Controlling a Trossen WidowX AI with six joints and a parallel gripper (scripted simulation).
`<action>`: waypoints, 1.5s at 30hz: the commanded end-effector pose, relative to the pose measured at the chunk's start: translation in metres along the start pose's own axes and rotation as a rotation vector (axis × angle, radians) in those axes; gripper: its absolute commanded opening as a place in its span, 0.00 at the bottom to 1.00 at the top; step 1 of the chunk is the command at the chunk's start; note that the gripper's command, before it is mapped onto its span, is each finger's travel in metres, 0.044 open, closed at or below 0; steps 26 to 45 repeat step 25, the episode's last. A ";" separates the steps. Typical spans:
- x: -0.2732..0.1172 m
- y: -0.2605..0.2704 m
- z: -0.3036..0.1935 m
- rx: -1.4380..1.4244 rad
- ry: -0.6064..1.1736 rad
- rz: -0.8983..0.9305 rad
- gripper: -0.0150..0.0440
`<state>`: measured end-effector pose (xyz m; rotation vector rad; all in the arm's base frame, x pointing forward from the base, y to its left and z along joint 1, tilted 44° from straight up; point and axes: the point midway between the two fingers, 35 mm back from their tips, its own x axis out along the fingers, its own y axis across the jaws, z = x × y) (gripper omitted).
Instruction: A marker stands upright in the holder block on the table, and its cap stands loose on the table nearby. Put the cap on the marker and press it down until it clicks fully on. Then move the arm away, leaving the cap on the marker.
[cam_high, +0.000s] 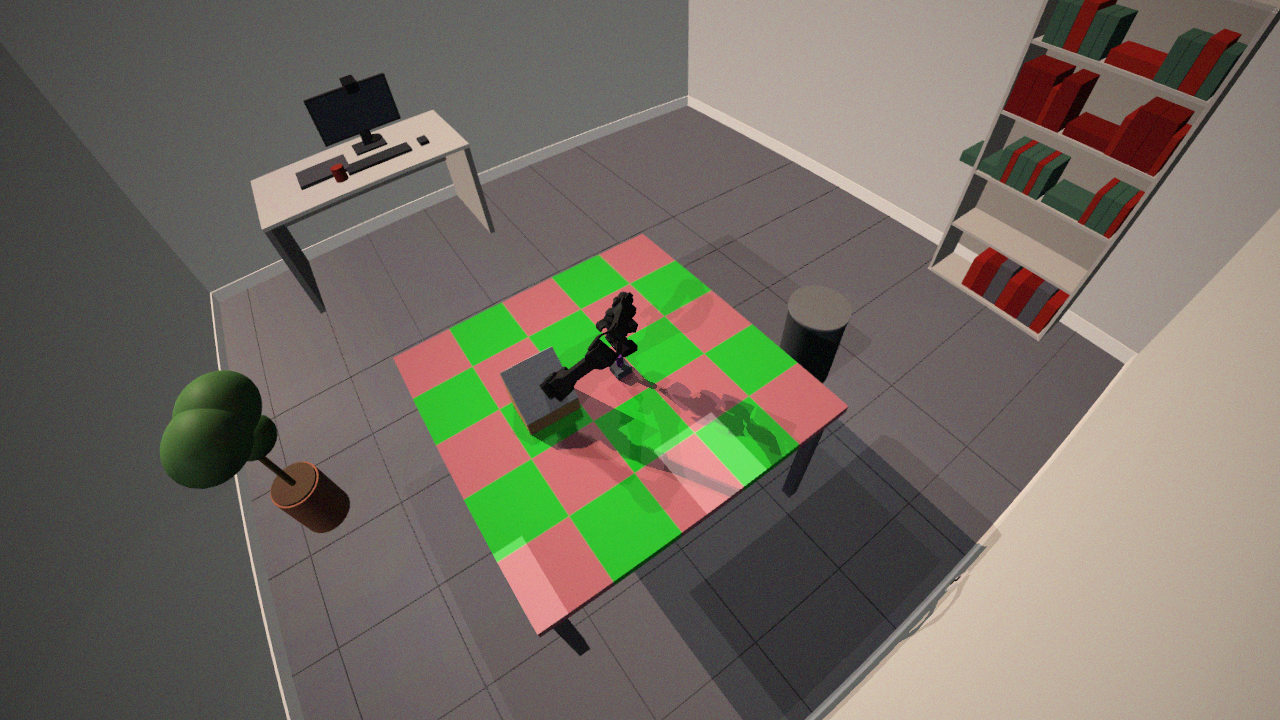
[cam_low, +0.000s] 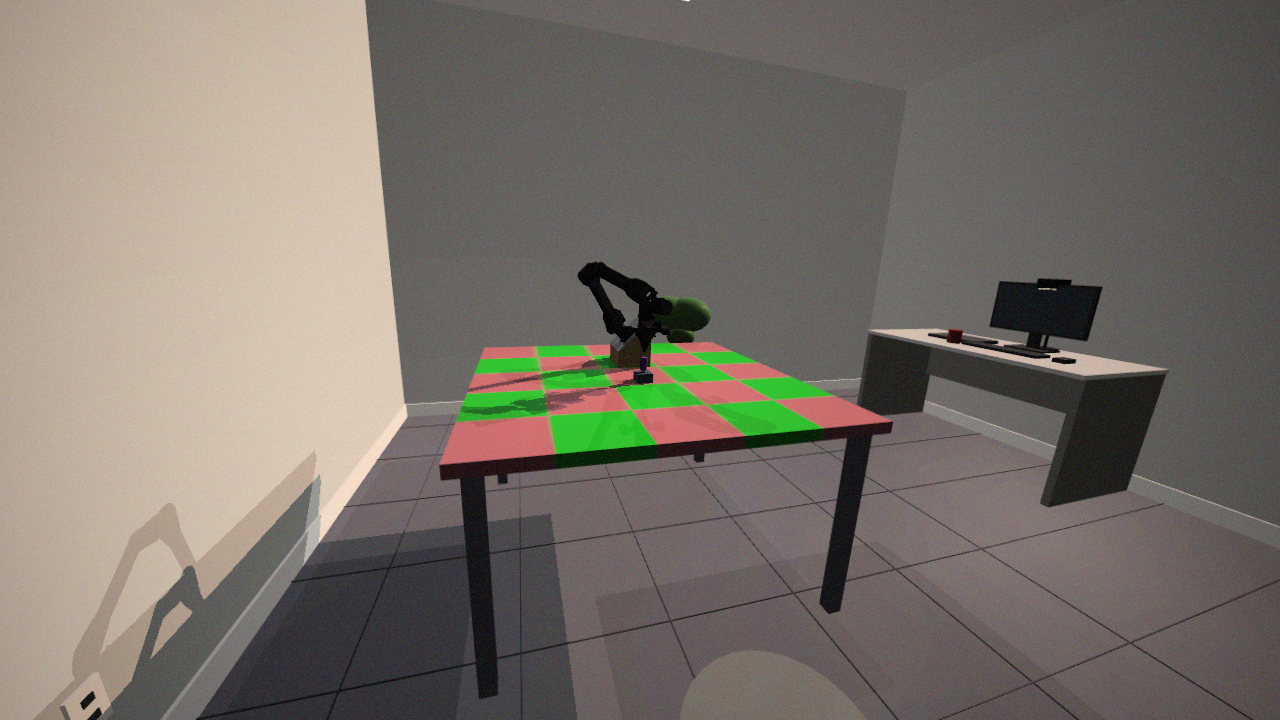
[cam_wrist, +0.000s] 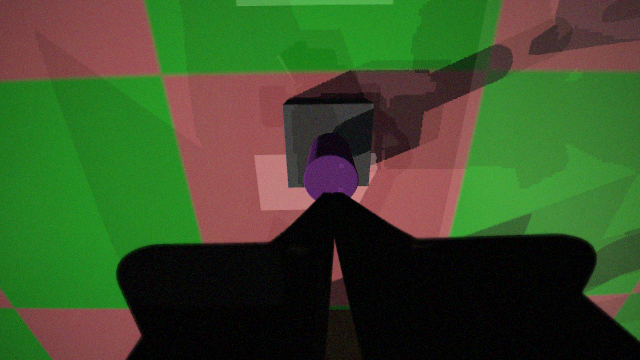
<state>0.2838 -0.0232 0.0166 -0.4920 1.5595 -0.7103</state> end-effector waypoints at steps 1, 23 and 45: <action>-0.058 0.002 0.001 0.005 -0.017 0.011 0.25; -0.068 0.001 -0.001 0.005 -0.017 0.010 0.92; -0.068 0.001 -0.001 0.005 -0.017 0.010 1.00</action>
